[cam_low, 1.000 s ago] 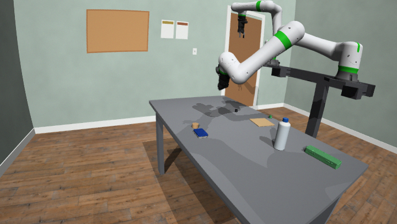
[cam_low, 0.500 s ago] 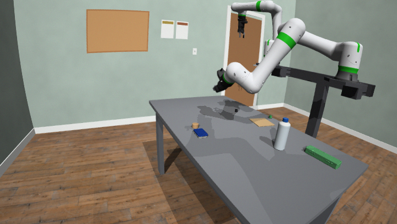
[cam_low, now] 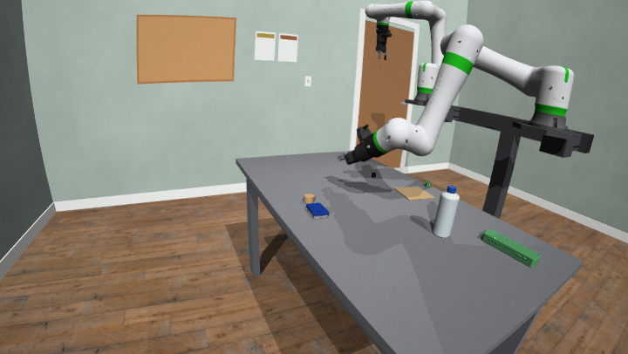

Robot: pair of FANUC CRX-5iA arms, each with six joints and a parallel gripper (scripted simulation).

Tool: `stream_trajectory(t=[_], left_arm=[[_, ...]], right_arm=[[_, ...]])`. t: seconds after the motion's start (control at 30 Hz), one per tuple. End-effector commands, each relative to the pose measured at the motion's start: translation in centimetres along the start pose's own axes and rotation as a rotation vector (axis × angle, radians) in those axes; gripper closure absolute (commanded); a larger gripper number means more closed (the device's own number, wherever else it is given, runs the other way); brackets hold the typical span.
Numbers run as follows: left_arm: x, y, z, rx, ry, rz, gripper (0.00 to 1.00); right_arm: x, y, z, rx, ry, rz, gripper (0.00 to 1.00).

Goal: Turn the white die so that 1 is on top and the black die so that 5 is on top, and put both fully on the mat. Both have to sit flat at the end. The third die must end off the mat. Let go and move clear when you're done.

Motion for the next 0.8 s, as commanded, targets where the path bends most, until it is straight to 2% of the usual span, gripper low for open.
stream_trajectory(t=[0.0,0.13,0.43,0.77], left_arm=[[-0.2,1.8,3.3,-0.01,-0.011,-0.114,0.6],[-0.3,2.5,4.6,-0.028,-0.013,-0.141,0.6],[-0.3,2.5,4.8,-0.028,-0.013,-0.142,0.6],[-0.3,1.1,6.9,-0.028,-0.014,-0.142,0.6]], right_arm=[[0.0,0.1,0.0,-0.002,0.0,0.0,0.0],[0.0,0.1,0.0,-0.002,0.0,0.0,0.0],[0.0,0.1,0.0,-0.002,0.0,0.0,0.0],[0.0,0.1,0.0,-0.002,0.0,0.0,0.0]])
Point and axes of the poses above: on each arm, the point where the finger pads meet when closed, its own y axis back along the fingers, its own x axis across the jaws, z = x × y, the point moved 9 cm from there along y, back along the fingers, and after that the axes turned 5 degrees about -y, right-handed, at the moved point
